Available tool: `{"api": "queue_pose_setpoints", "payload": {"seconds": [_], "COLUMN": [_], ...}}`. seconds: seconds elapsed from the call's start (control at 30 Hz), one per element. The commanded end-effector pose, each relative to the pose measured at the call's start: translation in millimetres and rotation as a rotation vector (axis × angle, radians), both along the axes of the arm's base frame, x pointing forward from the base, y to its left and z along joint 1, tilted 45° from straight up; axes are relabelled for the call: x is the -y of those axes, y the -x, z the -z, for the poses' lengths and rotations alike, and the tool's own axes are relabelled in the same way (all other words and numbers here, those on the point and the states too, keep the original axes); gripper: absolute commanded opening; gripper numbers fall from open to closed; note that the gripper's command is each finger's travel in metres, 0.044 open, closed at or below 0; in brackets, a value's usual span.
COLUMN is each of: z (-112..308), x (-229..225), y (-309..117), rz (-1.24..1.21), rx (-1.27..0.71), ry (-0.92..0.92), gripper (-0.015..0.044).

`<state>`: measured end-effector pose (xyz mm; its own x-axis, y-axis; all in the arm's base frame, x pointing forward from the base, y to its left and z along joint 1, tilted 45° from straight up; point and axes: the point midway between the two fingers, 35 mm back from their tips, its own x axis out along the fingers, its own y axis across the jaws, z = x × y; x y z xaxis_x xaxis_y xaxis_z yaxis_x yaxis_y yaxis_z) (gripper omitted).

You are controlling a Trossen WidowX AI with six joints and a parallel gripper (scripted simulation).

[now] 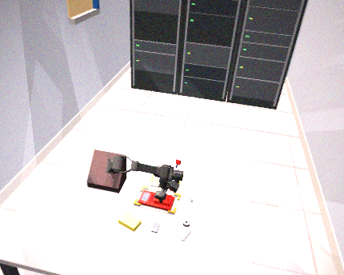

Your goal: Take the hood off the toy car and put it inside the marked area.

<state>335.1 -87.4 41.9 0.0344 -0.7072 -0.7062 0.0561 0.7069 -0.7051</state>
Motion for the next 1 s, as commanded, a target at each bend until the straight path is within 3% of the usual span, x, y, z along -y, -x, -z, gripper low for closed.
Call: {"api": "queue_pose_setpoints", "payload": {"seconds": [0.0,0.97], "z": [1.9,11.6], "x": [1.6,11.4], "y": [2.1,1.7], "rz": [-0.003,-0.003], "rx": [-0.011,-0.011], "ry": [0.004,0.004], "gripper": [0.0440,0.0440]}}
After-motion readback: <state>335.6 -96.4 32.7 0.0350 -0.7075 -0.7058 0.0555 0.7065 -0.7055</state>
